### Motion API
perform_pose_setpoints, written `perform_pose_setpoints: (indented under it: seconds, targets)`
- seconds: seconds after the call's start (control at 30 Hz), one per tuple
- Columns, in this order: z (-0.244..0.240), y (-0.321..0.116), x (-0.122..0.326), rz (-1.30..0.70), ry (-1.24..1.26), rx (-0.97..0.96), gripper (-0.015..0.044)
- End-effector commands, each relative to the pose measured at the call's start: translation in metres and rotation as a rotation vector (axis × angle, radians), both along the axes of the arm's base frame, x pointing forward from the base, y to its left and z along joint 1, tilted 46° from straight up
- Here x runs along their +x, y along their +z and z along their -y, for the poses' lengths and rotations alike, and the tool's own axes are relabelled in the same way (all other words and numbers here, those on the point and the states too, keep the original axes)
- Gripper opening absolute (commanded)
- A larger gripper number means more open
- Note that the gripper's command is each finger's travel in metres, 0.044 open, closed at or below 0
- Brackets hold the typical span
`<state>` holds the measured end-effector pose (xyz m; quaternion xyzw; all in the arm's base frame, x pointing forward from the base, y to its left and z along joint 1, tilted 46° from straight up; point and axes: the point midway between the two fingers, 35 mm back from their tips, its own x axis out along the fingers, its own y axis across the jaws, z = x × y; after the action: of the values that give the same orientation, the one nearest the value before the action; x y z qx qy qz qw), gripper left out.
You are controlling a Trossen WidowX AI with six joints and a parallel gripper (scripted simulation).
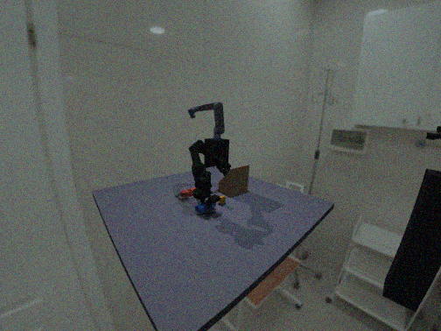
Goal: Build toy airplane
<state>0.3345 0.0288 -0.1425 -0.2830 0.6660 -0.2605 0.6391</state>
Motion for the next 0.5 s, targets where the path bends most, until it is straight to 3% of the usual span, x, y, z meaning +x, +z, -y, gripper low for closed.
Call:
perform_pose_setpoints:
  seconds: [0.0, 0.07, 0.47]
  targets:
    - [0.000, 0.001, 0.000, -0.006, 0.004, -0.004, 0.0052]
    - [-0.003, 0.004, 0.001, -0.008, 0.004, -0.004, 0.0000]
    - [-0.027, 0.025, 0.005, -0.008, 0.006, 0.001, 0.0000]
